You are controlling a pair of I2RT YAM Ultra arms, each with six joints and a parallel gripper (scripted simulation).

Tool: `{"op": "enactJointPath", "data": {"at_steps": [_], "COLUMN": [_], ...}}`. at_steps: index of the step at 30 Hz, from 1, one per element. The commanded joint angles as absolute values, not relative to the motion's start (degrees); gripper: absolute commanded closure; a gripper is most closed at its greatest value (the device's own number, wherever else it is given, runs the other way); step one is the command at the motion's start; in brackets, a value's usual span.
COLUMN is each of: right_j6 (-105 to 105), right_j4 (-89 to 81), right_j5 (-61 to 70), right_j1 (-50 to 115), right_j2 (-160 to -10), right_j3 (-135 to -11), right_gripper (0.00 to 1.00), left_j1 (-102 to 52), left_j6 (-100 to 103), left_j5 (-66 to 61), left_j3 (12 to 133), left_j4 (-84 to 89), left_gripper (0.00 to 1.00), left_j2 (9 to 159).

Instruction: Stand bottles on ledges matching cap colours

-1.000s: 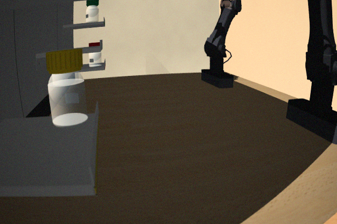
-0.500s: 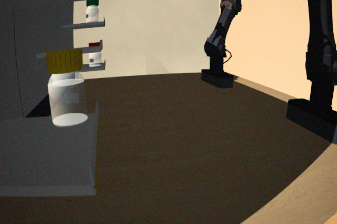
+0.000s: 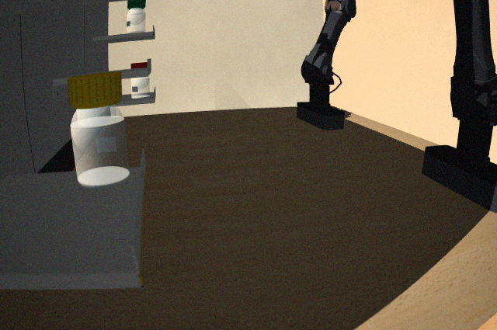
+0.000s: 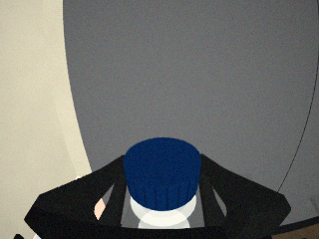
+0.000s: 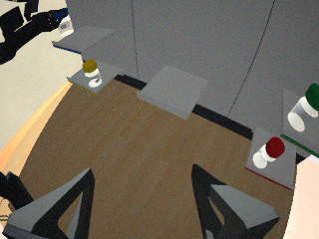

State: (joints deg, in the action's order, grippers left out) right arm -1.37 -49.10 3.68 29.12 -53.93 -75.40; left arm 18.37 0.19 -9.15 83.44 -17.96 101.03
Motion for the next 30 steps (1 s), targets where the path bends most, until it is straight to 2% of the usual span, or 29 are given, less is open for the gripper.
{"op": "enactJointPath", "data": {"at_steps": [1, 30], "right_j6": [-1.1, -1.1], "right_j4": [-48.8, -48.8], "right_j5": [3.2, 3.2], "right_j1": [29.6, 29.6], "right_j2": [-53.2, -53.2], "right_j3": [-76.9, -76.9], "right_gripper": [0.13, 0.13], "left_j1": [17.8, 17.8], "left_j6": [-0.2, 0.1], "left_j5": [-8.7, -8.7], "left_j3": [82.6, 78.5], "left_j4": [-22.7, -26.4], "left_gripper": [0.50, 0.50], "left_j2": [100.5, 101.3]}}
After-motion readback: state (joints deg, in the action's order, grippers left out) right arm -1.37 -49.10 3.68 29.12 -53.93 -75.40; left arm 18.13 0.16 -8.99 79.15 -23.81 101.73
